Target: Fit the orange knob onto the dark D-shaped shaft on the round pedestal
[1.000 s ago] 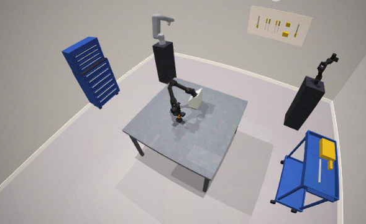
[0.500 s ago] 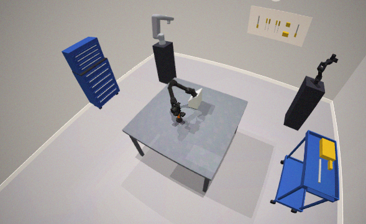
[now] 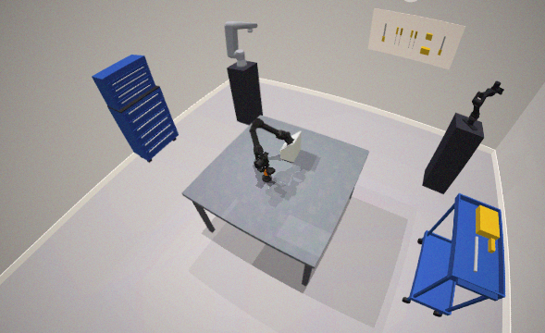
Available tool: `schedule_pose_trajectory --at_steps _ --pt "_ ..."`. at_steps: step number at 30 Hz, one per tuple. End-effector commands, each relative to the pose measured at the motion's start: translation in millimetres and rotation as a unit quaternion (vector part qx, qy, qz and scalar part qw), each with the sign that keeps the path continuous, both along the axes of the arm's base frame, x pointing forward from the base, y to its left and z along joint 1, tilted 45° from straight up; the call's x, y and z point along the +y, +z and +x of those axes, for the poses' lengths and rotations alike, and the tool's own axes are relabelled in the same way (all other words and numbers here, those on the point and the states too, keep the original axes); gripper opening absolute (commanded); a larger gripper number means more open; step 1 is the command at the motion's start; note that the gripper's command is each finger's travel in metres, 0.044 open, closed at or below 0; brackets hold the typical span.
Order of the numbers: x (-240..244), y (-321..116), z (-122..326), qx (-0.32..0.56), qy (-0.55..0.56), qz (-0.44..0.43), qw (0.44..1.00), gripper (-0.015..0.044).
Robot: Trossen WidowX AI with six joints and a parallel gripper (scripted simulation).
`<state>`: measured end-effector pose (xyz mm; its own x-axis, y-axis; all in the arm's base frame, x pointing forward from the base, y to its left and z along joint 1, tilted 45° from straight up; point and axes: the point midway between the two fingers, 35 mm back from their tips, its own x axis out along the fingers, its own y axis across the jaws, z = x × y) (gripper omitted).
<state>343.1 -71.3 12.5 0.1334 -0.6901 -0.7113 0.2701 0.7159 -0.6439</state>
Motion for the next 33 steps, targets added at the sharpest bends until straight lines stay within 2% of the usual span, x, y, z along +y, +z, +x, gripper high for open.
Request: schedule_pose_trajectory --at_steps 1,13,20,33 --pt "-0.8 -0.6 1.4 -0.006 -0.004 0.000 1.000 0.0000" --pt "1.7 1.6 -1.0 -0.009 -0.007 0.001 1.000 0.0000" --pt "1.3 0.0 -2.5 -0.078 -0.078 0.015 0.994 0.0000" --pt "0.6 1.4 0.7 -0.078 -0.078 0.015 0.994 0.0000"
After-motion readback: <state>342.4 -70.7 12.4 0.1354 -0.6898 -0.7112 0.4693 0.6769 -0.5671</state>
